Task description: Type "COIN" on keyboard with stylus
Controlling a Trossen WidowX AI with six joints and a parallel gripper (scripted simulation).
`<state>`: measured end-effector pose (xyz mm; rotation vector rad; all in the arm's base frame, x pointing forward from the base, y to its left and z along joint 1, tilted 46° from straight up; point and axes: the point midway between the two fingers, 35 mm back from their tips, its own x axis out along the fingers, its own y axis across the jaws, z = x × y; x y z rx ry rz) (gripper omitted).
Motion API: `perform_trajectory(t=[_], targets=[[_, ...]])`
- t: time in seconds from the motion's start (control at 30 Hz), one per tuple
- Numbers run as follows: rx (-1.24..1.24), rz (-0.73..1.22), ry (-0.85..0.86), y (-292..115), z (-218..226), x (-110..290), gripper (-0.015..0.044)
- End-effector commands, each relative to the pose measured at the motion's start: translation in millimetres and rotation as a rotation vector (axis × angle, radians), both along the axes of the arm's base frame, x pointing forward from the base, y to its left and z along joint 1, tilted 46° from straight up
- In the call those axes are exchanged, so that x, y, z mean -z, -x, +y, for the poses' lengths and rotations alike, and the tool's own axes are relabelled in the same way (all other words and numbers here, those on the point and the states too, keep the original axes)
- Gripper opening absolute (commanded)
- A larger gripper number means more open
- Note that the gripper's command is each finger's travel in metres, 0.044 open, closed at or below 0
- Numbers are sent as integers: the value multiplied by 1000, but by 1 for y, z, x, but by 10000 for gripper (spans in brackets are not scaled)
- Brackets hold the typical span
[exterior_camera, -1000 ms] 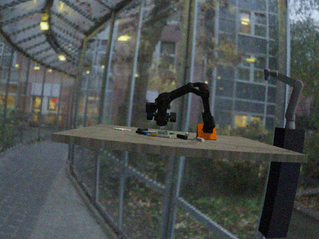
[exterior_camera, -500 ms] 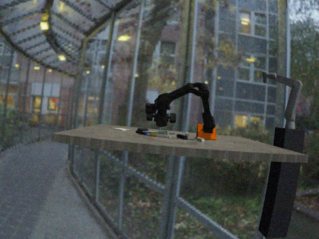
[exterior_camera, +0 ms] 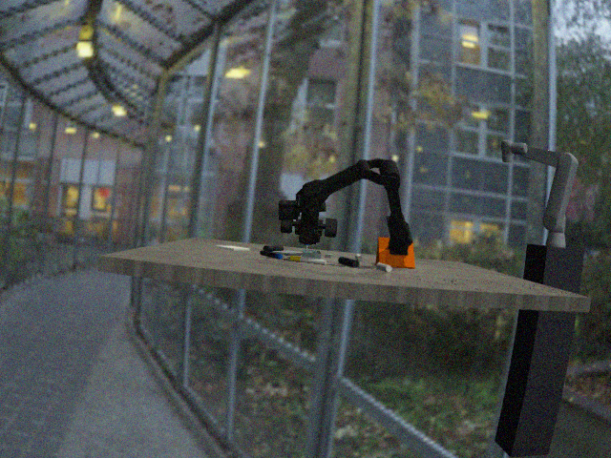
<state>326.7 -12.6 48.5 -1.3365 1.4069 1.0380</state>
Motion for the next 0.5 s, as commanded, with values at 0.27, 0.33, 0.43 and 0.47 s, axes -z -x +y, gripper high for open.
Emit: perform_trajectory(t=[0.27, 0.33, 0.43, 0.47], targets=[[1, -1, 0, 0, 4, 4, 81], [1, -1, 0, 0, 5, 5, 81], [1, -1, -1, 0, 6, 6, 81], [1, -1, -1, 0, 6, 6, 81]])
